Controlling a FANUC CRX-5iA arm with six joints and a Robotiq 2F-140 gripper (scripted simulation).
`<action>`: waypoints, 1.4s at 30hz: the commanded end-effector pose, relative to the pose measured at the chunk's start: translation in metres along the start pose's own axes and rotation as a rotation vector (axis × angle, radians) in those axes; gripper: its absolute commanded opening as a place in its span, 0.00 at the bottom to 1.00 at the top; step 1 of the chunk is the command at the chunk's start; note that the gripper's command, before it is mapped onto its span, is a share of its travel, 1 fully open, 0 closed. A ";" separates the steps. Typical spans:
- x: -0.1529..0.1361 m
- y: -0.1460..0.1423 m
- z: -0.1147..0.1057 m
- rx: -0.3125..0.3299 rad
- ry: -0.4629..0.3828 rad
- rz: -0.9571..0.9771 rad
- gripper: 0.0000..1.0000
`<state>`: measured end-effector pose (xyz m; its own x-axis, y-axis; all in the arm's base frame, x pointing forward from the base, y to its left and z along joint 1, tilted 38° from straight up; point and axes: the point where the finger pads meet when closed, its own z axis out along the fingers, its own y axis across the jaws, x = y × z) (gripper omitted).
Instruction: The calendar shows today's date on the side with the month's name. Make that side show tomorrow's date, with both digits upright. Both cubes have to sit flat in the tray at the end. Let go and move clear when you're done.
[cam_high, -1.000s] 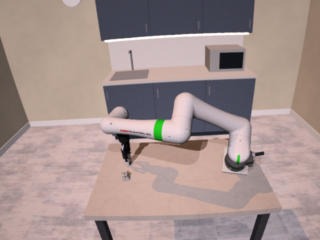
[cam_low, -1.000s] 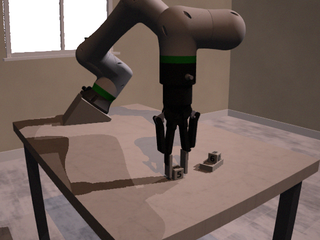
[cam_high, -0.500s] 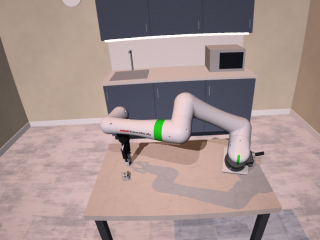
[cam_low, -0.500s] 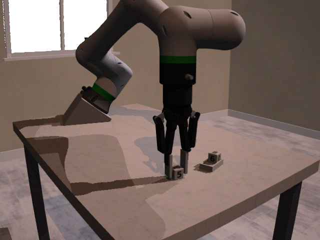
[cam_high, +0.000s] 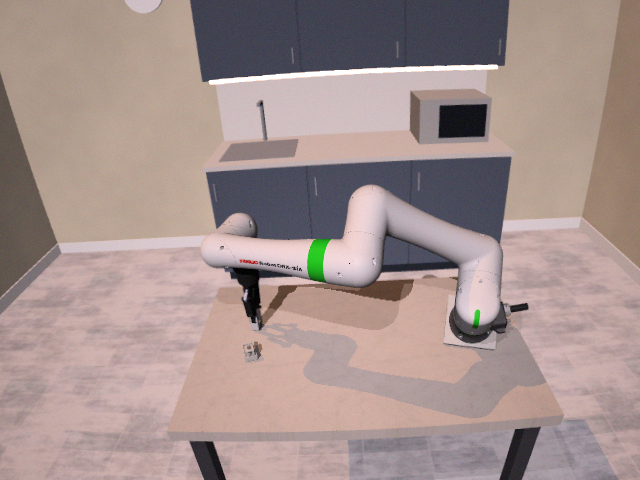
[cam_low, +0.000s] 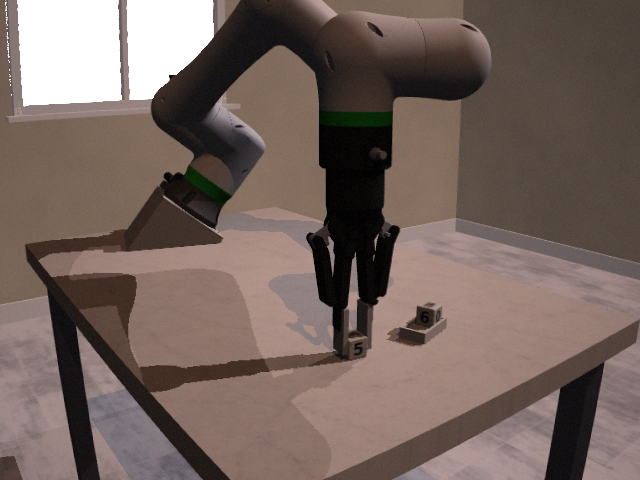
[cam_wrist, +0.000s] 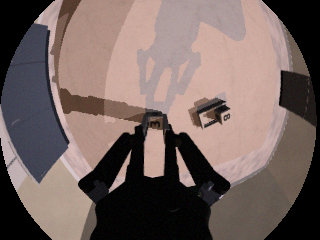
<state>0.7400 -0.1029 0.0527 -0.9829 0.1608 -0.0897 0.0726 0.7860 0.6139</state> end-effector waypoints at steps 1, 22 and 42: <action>0.000 0.000 0.000 0.000 0.000 0.000 0.24; 0.000 0.000 0.000 0.000 0.000 0.000 0.24; 0.000 0.000 -0.072 0.000 0.000 0.000 0.24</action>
<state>0.7302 -0.1368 0.0969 -0.9826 0.1617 -0.0912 0.0726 0.7869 0.6128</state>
